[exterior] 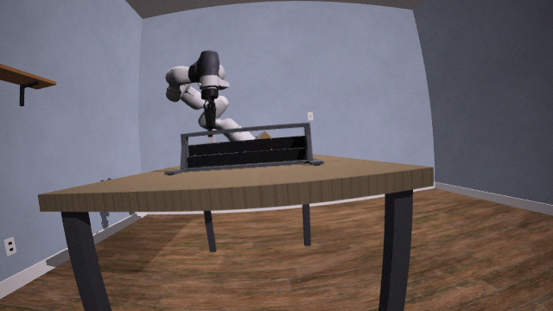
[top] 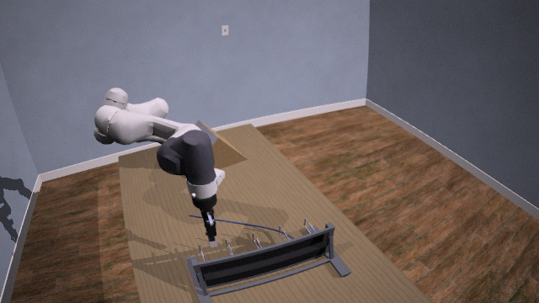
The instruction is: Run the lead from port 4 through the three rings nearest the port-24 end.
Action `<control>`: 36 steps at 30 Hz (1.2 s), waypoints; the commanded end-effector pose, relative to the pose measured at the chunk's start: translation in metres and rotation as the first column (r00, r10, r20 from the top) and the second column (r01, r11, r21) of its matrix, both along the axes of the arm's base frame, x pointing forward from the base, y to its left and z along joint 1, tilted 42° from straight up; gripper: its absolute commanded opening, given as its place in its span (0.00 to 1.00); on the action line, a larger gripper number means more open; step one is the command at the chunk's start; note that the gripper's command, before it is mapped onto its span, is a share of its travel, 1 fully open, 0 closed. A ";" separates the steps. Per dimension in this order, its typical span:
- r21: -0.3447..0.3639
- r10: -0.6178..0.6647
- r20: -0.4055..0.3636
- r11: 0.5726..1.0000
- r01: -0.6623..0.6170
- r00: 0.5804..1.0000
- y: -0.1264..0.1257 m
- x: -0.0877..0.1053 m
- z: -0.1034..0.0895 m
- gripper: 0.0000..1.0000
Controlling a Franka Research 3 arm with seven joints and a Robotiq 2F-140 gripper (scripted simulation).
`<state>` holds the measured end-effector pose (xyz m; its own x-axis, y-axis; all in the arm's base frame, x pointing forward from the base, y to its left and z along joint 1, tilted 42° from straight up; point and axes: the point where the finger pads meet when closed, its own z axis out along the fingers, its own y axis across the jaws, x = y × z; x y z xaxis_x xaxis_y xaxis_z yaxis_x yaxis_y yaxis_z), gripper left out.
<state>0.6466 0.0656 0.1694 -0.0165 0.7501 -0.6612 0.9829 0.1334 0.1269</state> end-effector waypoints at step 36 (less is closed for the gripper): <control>0.003 -0.001 0.009 1.000 0.001 1.000 -0.017 0.007 -0.020 0.00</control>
<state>0.6529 0.0505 0.1509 -0.0133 0.7526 -0.6583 0.9820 0.1338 0.1331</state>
